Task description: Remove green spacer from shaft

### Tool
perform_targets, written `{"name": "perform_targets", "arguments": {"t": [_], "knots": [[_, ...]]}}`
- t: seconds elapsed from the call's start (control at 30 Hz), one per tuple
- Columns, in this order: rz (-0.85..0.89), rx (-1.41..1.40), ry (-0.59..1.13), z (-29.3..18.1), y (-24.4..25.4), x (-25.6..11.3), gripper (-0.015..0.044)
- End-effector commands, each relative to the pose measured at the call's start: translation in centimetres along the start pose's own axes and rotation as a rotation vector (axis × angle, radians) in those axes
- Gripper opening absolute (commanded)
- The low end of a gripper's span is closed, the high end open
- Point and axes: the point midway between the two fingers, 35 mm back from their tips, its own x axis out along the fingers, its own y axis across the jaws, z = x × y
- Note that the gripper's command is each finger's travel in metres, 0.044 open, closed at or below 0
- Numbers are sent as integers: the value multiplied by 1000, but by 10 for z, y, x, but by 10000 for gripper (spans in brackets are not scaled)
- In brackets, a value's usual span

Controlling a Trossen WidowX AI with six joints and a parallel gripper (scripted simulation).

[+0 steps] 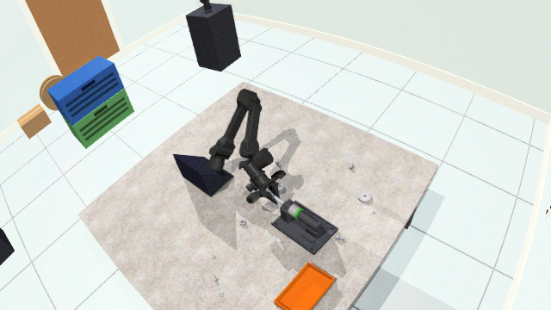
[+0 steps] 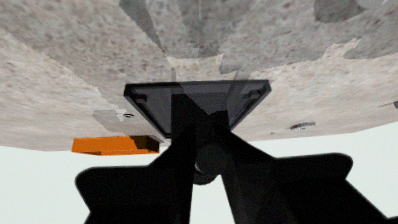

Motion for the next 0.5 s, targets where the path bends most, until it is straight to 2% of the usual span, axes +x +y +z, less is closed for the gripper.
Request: {"name": "perform_targets", "arguments": {"t": [0.0,0.47], "knots": [[1,-2,-1,1,1,-1,0],[1,-2,-1,2,1,-2,0]]}}
